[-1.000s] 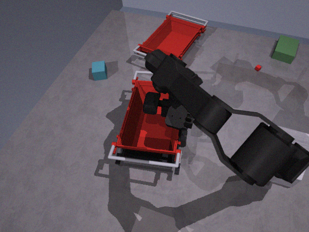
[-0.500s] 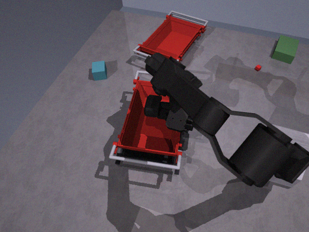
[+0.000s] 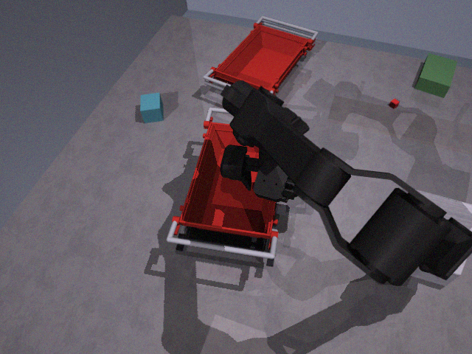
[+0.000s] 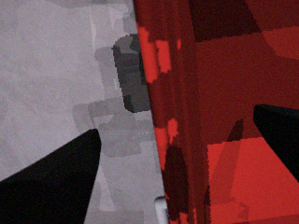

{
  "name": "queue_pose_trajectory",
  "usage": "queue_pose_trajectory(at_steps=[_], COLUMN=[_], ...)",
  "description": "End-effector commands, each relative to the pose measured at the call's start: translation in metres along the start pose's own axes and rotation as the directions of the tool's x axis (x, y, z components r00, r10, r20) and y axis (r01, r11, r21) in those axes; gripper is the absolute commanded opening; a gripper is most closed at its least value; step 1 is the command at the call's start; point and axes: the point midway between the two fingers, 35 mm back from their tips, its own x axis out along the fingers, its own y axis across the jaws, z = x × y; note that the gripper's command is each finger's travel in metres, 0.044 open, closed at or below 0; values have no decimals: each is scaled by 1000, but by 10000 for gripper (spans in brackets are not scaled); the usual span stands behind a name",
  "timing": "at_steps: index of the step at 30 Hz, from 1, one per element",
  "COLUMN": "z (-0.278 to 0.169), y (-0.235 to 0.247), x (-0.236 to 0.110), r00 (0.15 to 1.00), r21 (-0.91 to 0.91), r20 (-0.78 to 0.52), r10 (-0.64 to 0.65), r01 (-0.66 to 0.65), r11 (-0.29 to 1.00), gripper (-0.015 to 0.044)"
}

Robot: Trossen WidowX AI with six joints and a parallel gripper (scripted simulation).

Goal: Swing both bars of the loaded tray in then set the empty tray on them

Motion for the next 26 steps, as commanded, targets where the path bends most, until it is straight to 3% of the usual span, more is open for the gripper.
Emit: queue_pose_trajectory(at_steps=[1,8,26], z=[0,-2,-1], y=[0,-2,0], x=[0,-13,-110], r00=[1000,1000,1000], r21=[0,1,7], r20=[0,-3,-4], r10=[0,1,7], r01=[0,-1,-7], r11=[1000,1000,1000], gripper=[440,440,440])
